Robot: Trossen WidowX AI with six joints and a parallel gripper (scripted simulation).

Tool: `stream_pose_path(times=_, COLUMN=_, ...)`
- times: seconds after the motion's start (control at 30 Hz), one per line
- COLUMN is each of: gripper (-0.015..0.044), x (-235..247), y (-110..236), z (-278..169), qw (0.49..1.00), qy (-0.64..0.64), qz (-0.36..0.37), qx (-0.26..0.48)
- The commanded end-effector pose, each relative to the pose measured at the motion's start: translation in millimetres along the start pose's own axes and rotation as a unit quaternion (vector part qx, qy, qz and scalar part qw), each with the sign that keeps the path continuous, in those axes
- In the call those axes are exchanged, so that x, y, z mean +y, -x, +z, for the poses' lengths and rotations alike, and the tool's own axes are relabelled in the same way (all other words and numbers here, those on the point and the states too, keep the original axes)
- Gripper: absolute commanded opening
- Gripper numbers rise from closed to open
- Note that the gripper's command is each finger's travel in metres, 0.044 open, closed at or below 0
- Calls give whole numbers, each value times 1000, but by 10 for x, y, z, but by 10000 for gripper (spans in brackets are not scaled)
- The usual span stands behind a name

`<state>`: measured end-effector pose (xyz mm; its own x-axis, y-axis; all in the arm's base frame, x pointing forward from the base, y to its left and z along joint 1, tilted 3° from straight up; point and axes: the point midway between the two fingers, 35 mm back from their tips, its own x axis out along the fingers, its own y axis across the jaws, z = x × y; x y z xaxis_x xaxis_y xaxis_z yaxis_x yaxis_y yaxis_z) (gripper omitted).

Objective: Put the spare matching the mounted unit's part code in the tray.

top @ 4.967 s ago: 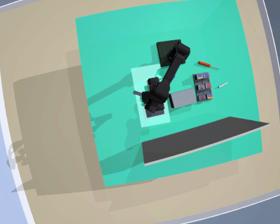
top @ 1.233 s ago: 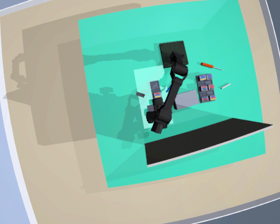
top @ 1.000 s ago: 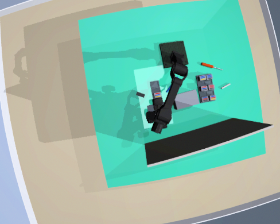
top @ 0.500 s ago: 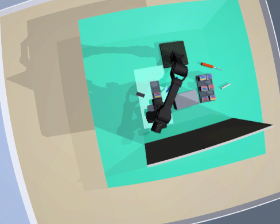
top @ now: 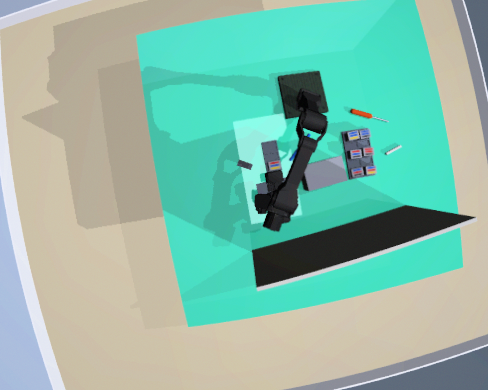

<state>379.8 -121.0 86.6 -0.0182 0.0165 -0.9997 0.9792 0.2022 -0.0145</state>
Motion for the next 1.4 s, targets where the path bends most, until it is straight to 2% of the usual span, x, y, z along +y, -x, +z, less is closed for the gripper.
stream_pose_path(times=0.0, gripper=0, x=4, y=-29, z=-5, qw=1000, qy=-2, qz=1, qx=1)
stream_pose_path(times=1.37, gripper=0, x=-17, y=-310, z=-20, qw=1000, qy=-2, qz=1, qx=1)
